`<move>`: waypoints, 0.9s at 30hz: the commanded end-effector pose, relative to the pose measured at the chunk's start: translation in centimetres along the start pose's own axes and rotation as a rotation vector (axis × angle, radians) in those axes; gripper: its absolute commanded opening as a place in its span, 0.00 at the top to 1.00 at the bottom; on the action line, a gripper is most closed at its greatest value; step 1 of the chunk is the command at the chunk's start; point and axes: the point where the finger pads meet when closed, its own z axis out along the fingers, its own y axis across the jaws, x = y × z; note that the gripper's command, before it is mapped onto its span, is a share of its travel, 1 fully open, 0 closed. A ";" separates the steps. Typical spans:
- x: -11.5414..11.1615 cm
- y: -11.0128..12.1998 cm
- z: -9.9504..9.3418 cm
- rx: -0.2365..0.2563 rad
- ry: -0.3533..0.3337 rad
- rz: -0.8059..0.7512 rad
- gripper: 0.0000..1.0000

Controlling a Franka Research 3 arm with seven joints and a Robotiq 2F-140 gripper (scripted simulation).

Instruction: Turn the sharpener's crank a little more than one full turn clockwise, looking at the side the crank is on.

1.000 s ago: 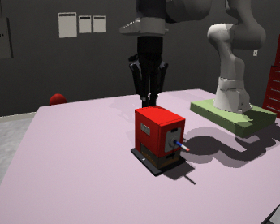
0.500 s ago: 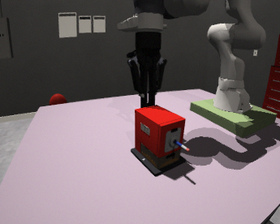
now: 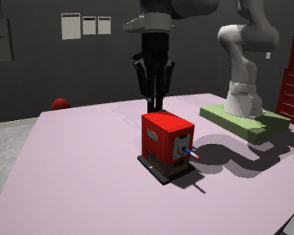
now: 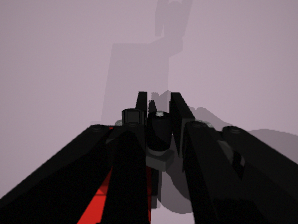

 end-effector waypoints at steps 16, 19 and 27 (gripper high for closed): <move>0.0 -1.2 -1.3 0.014 -0.001 0.001 0.90; 0.0 -1.2 -1.3 0.014 -0.001 0.001 0.90; 0.0 -1.2 -1.3 0.014 -0.001 0.001 0.90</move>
